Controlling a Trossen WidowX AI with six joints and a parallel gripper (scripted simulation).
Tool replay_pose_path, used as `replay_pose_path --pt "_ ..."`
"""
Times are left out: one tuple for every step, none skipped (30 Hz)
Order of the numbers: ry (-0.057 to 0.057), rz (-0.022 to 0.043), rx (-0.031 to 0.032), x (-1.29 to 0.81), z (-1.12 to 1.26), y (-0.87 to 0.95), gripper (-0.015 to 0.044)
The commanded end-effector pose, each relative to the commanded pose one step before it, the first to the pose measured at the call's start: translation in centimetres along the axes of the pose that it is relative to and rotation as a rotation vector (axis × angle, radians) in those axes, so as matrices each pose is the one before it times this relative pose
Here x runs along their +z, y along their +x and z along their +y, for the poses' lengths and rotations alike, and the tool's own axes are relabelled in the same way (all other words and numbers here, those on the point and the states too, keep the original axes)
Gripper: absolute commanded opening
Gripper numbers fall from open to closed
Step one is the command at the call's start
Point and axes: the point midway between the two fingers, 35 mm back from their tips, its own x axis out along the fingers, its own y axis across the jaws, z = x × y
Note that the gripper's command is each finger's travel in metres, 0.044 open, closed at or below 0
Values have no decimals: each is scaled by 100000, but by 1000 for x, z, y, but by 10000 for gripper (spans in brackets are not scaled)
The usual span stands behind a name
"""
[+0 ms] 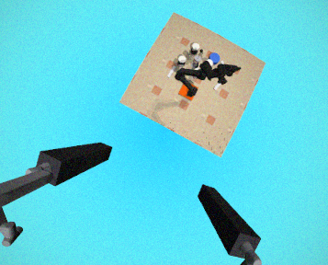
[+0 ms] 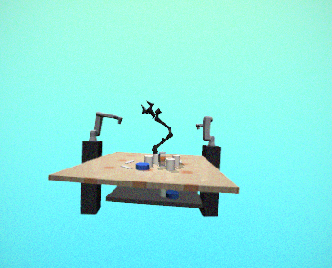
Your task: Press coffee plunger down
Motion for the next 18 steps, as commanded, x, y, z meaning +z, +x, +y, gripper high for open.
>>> replay_pose_path --pt "-172 176 -567 -8 -160 37 426" --pt "-420 240 -1162 -2 -323 75 440" --pt "-649 410 -1738 -20 -484 112 440" --pt "-706 730 -2388 -73 -667 156 440" --pt "-1233 974 -2945 -124 -824 190 440" --pt "-1562 1381 -3474 -219 -974 226 440" --pt "-1901 1836 -3663 -339 -1023 244 440" --pt "-1958 2129 -3701 -432 -1041 251 440" --pt "-2127 2377 -3677 -514 -1034 262 440" --pt "-2287 2676 -3609 -608 -1014 268 440" --pt "-2380 3048 -3498 -719 -973 265 440" --pt "-2623 3251 -3364 -790 -942 269 440" --pt "-2360 3183 -2947 -830 -860 189 440" --pt "-2820 3687 -2727 -938 -783 272 440" --pt "-3101 4019 -2962 -1027 -811 286 440" --pt "-3289 4276 -2769 -1106 -750 289 440" --pt "-3473 4504 -2547 -1177 -681 291 440" --pt "-3663 4714 -2308 -1242 -606 293 440"
